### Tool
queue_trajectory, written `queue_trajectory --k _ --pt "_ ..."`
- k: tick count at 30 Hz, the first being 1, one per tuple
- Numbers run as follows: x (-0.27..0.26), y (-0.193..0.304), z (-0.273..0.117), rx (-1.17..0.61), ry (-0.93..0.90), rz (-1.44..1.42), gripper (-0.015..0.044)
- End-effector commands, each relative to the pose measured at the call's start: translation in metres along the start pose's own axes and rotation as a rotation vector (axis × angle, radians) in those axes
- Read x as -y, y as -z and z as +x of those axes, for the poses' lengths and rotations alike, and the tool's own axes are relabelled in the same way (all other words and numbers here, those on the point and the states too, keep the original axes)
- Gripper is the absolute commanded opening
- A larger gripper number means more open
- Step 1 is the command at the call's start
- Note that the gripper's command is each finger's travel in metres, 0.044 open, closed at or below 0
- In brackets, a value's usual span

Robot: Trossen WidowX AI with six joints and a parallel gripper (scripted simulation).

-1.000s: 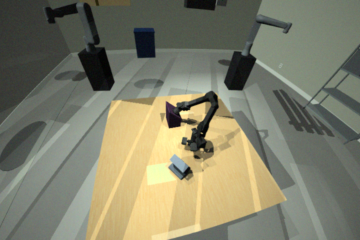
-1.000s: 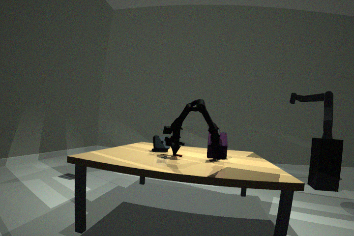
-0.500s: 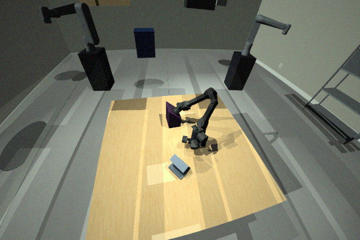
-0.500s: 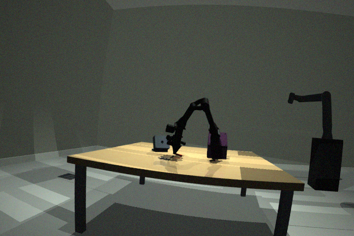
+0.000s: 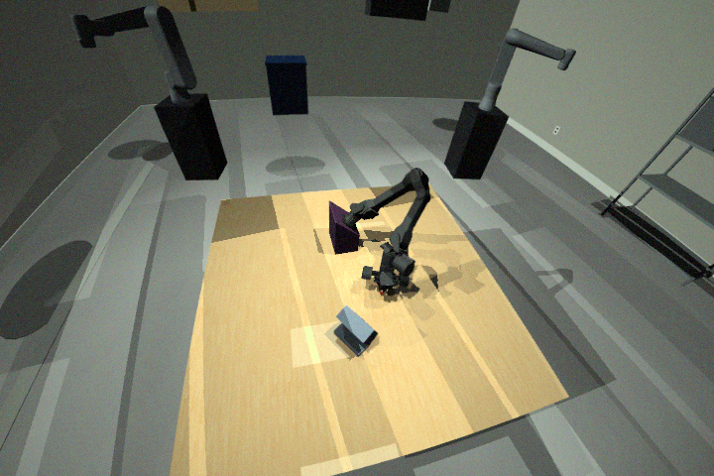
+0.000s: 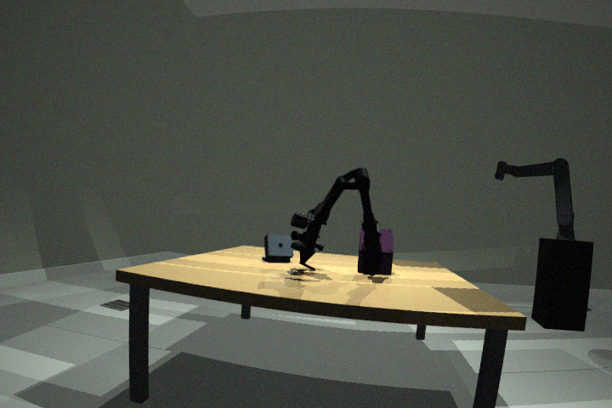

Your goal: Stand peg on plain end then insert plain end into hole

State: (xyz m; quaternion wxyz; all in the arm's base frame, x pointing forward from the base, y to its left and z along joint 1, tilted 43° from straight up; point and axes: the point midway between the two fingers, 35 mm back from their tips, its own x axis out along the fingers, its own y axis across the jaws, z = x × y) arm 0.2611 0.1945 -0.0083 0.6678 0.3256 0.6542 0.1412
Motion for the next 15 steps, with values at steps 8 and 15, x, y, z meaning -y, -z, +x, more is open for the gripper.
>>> queue_trajectory --k 8,15 --pt "0.0008 0.0038 -0.007 0.095 0.002 0.003 0.0051" --pt "0.0009 0.0066 -0.0108 0.155 0.002 0.003 0.0051"
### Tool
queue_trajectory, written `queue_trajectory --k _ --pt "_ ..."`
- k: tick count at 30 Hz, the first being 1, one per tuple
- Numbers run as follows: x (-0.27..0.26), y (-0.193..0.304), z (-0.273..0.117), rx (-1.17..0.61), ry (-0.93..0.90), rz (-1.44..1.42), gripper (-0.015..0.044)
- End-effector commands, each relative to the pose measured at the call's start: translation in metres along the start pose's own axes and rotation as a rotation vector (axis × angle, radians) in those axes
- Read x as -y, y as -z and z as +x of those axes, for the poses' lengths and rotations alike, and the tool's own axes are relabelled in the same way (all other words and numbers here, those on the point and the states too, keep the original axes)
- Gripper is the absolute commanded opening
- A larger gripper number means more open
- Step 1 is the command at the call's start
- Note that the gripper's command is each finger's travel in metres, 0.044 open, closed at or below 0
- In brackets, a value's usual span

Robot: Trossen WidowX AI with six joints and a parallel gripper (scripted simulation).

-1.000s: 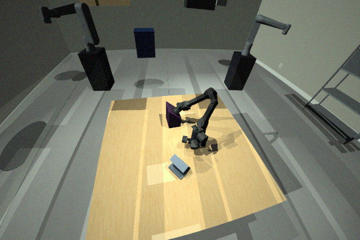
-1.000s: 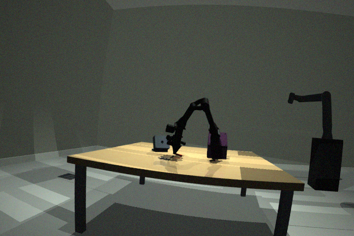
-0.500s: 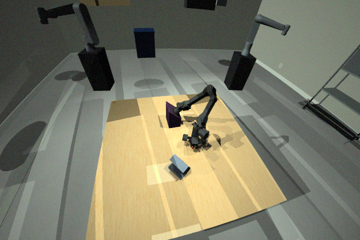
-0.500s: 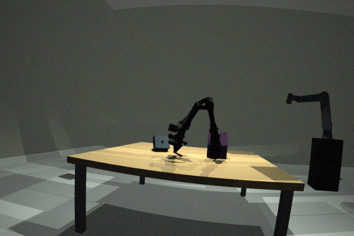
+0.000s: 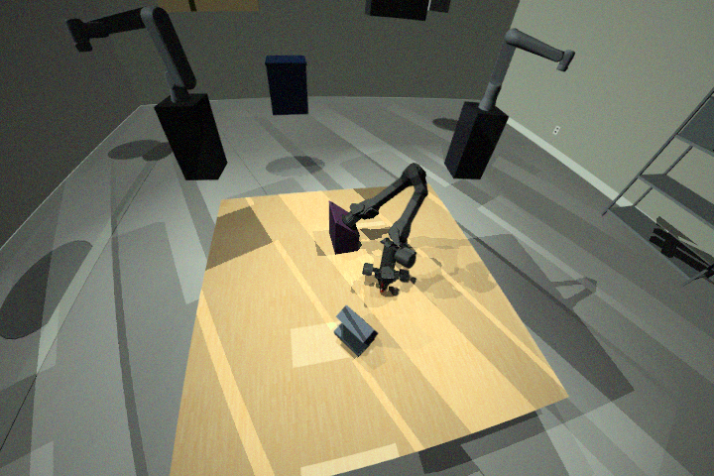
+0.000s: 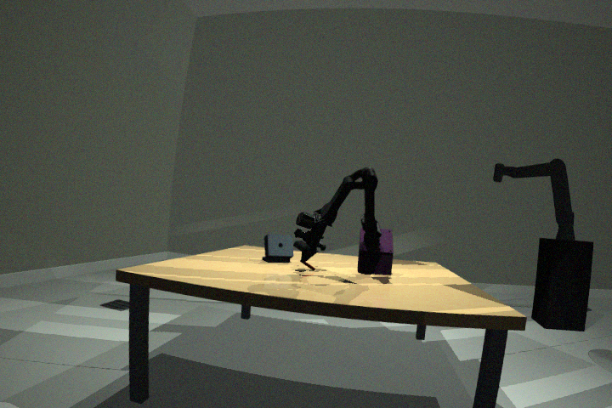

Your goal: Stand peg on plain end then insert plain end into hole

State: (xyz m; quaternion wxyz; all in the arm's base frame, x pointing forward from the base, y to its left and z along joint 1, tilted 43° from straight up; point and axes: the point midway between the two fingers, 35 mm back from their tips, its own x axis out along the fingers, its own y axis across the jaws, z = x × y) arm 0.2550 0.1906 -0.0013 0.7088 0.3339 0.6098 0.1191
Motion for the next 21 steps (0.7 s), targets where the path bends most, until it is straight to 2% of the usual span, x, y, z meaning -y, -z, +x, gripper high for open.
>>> queue_trajectory --k 1,21 --pt "0.001 0.001 -0.003 0.034 0.001 0.003 0.0051" --pt "0.001 0.009 -0.014 0.207 0.002 0.004 0.0051"
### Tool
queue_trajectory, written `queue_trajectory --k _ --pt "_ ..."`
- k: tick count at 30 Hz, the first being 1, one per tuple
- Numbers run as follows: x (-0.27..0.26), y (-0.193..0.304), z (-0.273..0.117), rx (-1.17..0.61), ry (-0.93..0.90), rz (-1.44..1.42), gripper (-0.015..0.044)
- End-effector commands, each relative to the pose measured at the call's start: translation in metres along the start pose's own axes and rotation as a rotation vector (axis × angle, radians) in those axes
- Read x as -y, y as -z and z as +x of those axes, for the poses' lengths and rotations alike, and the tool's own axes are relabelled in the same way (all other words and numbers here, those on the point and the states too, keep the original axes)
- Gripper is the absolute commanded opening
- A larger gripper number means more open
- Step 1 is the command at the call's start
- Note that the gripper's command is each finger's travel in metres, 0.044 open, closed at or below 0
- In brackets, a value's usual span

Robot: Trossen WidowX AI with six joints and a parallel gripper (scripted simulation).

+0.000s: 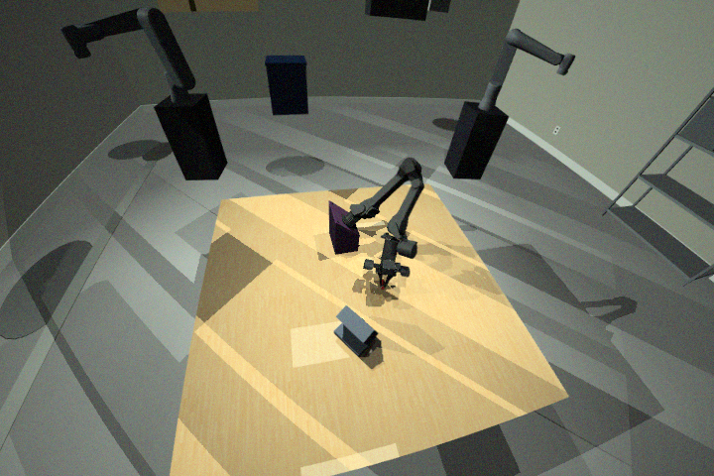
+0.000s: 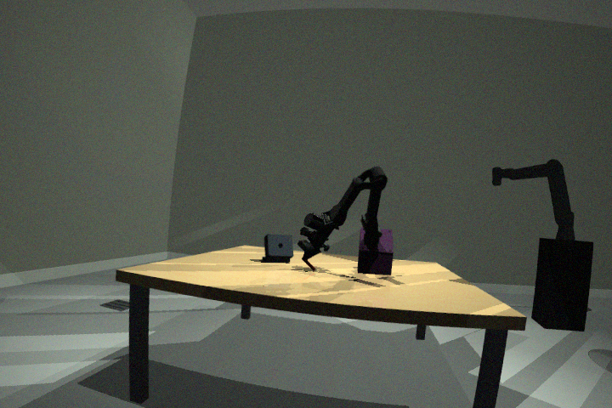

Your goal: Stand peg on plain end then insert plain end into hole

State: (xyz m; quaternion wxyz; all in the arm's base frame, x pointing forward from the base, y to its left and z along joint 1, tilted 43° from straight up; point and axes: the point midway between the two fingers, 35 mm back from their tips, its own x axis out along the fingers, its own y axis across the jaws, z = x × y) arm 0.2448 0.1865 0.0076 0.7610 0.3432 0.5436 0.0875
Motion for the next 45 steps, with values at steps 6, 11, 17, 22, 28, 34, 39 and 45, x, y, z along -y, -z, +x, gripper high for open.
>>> queue_trajectory --k 6,11,17,22,28,34,39,45 --pt "0.001 0.003 -0.006 0.078 0.001 0.004 0.0051" --pt "0.001 0.005 -0.009 0.121 0.001 0.004 0.0051" --pt "0.001 0.007 -0.012 0.173 0.001 0.005 0.0051" --pt "0.001 0.009 -0.015 0.216 0.001 0.005 0.0051" --pt "0.001 0.012 -0.018 0.268 0.001 0.006 0.0051" --pt "0.001 0.015 -0.021 0.32 0.002 0.006 0.0051" --pt "0.001 0.017 -0.023 0.363 0.002 0.007 0.0051" --pt "0.002 0.021 -0.026 0.415 0.002 0.007 0.0051"
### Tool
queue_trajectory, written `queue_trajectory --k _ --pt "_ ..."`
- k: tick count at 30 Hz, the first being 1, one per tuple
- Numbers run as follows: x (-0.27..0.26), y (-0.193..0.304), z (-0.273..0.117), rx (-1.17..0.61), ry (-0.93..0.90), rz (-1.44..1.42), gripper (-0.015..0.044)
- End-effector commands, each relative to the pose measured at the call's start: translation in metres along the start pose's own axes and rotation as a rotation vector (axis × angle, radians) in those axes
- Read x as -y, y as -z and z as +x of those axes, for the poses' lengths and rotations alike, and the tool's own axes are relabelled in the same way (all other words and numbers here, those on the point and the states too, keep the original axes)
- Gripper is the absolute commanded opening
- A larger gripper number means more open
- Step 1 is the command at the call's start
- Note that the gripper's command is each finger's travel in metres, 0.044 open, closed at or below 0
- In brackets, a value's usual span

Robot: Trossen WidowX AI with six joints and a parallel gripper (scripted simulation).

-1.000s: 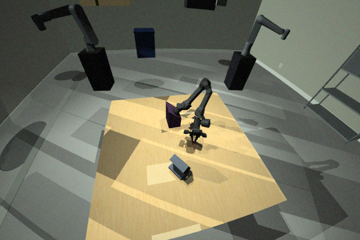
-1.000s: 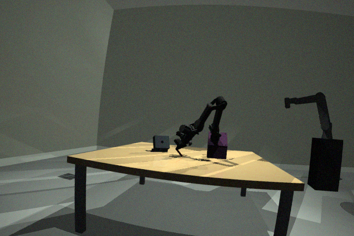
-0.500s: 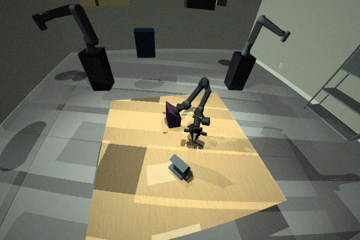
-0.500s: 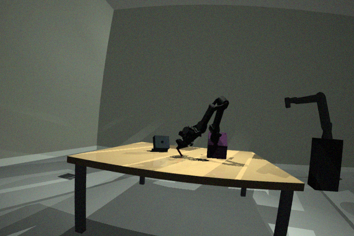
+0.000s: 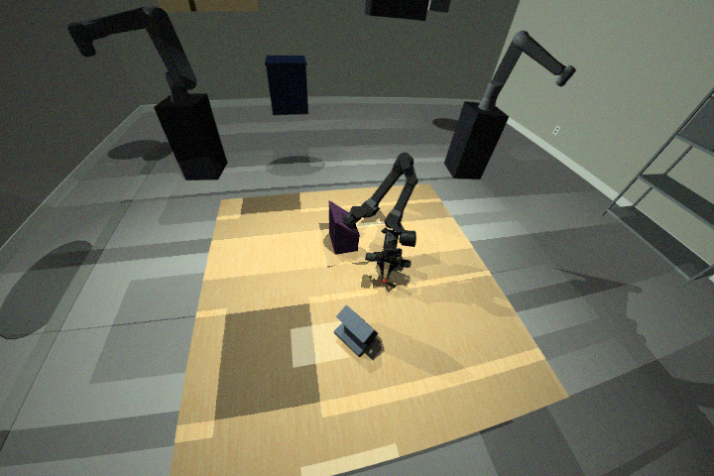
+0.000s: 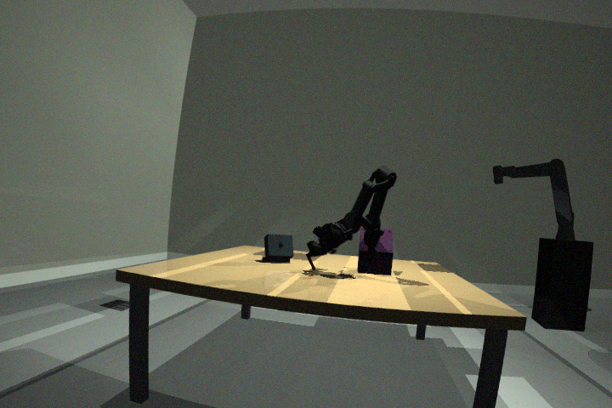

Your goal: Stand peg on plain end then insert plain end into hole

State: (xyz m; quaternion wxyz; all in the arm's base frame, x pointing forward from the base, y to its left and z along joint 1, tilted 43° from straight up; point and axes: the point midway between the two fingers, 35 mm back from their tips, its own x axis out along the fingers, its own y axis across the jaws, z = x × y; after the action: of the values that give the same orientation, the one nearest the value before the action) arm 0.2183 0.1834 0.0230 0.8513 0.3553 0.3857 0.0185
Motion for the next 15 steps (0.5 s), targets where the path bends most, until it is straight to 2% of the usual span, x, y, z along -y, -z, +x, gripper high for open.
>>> queue_trajectory --k 1,15 --pt "0.0024 0.0006 -0.0025 0.033 0.004 0.003 0.0051" --pt "0.0028 0.0059 -0.0105 0.154 0.005 0.004 0.0051"
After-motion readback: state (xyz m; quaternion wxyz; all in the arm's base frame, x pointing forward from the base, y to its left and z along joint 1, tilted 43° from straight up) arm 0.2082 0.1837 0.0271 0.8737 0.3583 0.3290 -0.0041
